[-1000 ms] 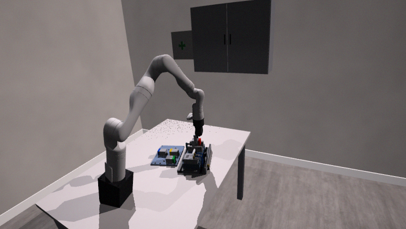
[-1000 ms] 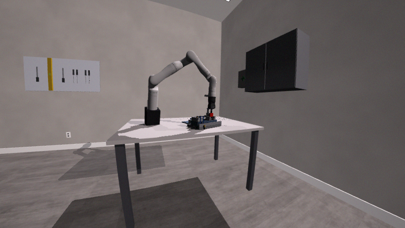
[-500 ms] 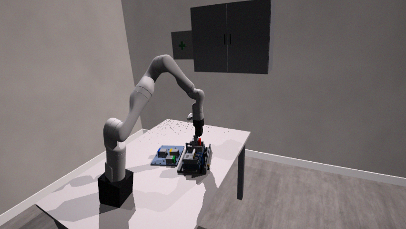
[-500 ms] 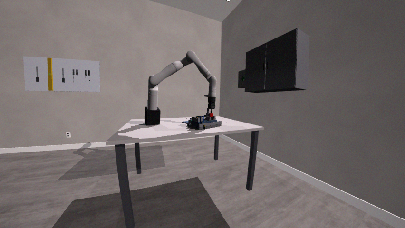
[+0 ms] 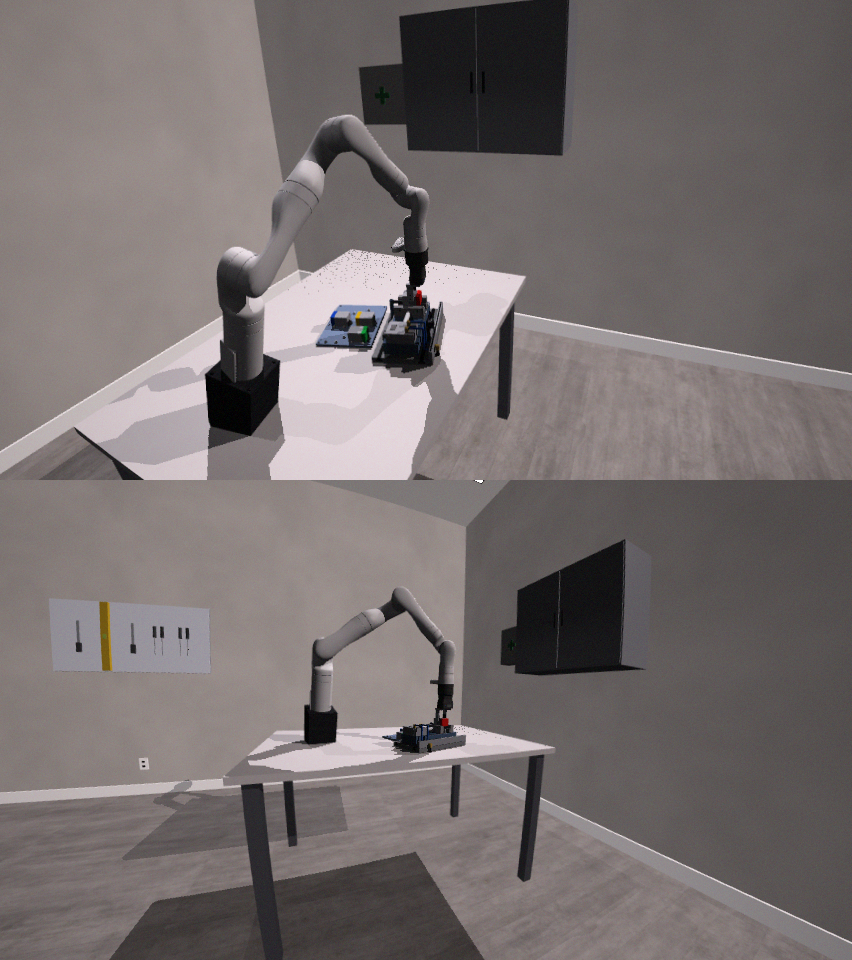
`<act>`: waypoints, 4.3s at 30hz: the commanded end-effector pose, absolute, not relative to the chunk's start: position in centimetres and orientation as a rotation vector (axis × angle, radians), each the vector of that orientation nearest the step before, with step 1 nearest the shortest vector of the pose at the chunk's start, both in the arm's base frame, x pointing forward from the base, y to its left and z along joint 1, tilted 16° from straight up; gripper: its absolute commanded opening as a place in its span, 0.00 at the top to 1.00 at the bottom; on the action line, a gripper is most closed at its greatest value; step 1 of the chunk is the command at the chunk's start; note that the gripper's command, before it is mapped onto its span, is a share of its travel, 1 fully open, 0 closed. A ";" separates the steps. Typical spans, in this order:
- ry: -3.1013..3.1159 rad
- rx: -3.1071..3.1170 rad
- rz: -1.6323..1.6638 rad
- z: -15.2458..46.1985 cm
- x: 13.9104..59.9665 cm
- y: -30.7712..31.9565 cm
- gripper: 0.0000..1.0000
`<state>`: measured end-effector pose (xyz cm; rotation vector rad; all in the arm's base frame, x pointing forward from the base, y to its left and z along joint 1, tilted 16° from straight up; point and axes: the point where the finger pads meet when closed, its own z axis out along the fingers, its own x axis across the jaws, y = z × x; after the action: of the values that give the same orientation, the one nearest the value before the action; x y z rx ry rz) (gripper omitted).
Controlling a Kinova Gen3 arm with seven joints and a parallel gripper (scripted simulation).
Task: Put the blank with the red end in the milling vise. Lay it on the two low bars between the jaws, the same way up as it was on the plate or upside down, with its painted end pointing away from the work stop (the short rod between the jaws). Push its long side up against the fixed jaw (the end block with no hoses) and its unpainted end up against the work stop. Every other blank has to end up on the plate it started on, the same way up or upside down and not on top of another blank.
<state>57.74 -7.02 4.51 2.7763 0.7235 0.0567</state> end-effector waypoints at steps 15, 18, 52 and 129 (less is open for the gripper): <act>0.724 2.776 0.060 4.5 57.8 -7.0 1.00; 0.724 2.776 0.060 4.5 57.8 -7.0 1.00; 0.724 2.776 0.060 4.2 57.9 -7.1 1.00; 0.723 2.776 0.060 3.6 57.9 -6.7 1.00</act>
<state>57.79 -6.81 3.55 2.7768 0.7213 0.0566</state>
